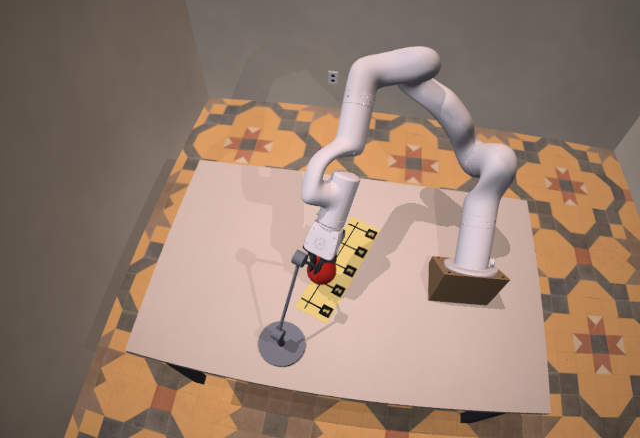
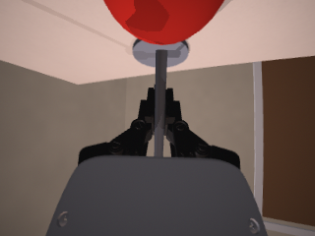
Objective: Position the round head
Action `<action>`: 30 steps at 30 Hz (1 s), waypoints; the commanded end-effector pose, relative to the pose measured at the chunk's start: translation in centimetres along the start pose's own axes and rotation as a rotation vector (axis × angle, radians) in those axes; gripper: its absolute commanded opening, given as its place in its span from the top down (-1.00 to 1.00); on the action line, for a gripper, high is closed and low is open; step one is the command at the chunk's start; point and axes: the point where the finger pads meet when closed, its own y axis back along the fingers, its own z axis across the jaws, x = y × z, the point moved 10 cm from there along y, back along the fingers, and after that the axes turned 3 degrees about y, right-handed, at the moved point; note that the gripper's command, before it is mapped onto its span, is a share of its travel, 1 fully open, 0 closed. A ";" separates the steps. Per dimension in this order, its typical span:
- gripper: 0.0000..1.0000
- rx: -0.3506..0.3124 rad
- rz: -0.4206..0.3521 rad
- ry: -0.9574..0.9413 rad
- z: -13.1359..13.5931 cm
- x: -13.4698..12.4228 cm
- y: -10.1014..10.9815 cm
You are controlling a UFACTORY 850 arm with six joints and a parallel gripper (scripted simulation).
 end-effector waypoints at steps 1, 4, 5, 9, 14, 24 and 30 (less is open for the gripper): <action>1.00 0.001 -0.001 0.000 -0.1 -0.1 0.0; 1.00 0.001 -0.001 0.000 -0.1 -0.1 0.0; 1.00 0.001 -0.001 0.000 -0.1 -0.1 0.0; 1.00 0.001 -0.001 0.000 -0.1 -0.1 0.0; 1.00 0.002 -0.002 0.000 0.0 0.8 0.5; 1.00 0.004 -0.003 0.000 0.1 2.9 1.7; 1.00 0.003 -0.003 0.000 0.1 3.7 2.1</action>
